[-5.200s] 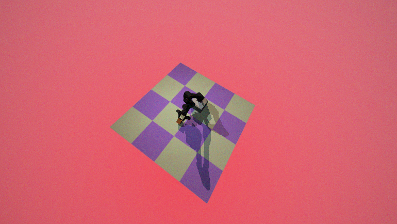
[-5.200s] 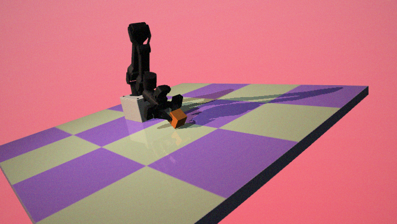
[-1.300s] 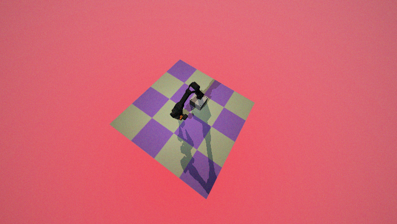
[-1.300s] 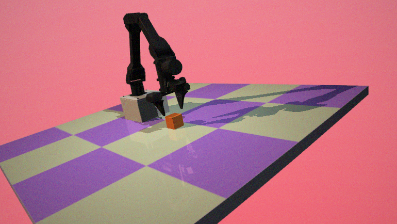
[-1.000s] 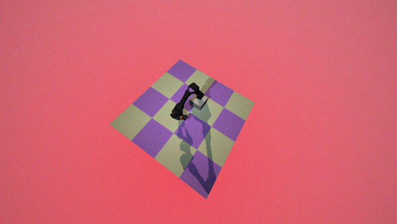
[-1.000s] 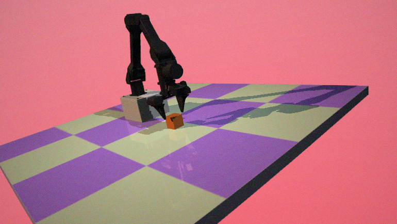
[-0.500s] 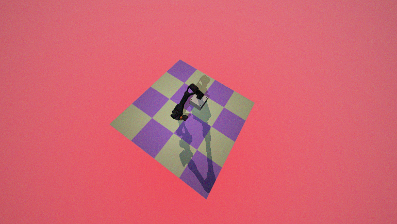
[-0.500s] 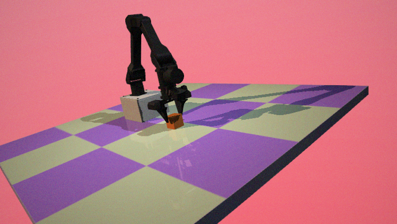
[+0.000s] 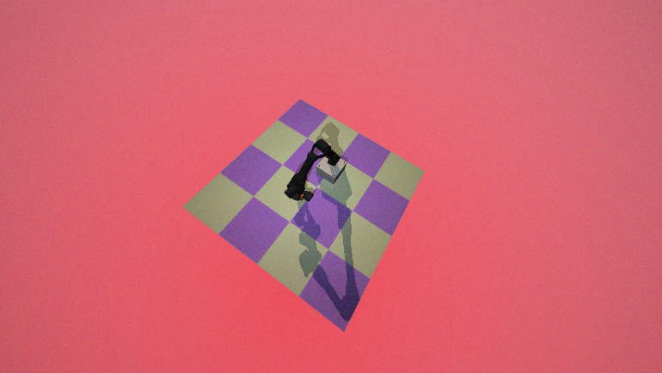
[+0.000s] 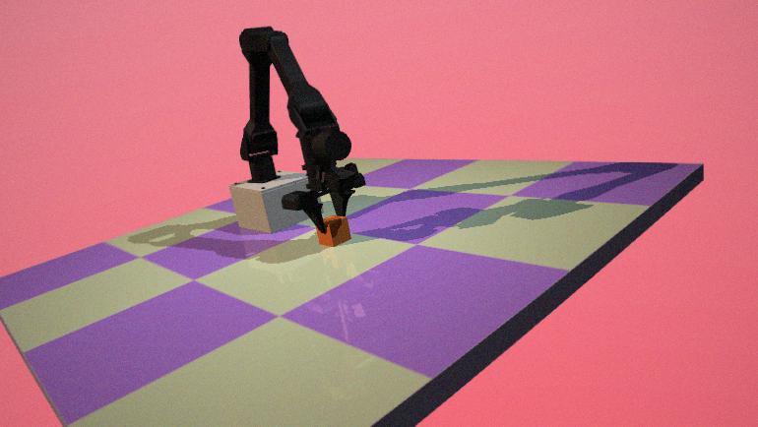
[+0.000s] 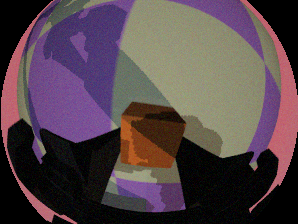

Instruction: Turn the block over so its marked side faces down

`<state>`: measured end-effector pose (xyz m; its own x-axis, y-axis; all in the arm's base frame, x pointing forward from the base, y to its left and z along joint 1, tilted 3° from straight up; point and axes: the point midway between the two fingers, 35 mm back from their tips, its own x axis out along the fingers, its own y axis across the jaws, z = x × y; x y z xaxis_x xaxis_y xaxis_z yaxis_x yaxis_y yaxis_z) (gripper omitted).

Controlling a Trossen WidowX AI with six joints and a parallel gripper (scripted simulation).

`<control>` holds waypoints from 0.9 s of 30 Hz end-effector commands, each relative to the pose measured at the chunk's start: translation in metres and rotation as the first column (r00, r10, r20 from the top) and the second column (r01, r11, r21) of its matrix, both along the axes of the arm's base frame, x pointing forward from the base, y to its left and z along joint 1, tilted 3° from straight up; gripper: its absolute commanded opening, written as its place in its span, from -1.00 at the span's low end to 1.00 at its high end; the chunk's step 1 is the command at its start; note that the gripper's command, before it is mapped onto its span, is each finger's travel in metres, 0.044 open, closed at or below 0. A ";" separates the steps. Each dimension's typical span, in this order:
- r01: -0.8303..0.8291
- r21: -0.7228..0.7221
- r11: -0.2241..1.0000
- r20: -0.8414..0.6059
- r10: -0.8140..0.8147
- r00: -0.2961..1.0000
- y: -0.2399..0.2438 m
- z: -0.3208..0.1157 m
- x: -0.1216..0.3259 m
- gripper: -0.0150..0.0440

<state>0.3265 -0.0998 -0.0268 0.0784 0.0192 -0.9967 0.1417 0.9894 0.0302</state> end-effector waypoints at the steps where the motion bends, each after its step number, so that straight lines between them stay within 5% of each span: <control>1: 0.006 0.000 1.000 -0.002 -0.006 1.000 0.000 -0.001 0.000 -0.03; 6: 0.006 0.000 1.000 -0.002 -0.006 1.000 0.000 -0.001 0.000 -0.14; 10: 0.006 0.000 1.000 -0.001 -0.006 1.000 0.000 0.014 -0.001 -0.49; 27: 0.017 -0.016 1.000 0.139 -0.014 0.990 -0.002 0.021 0.000 -0.49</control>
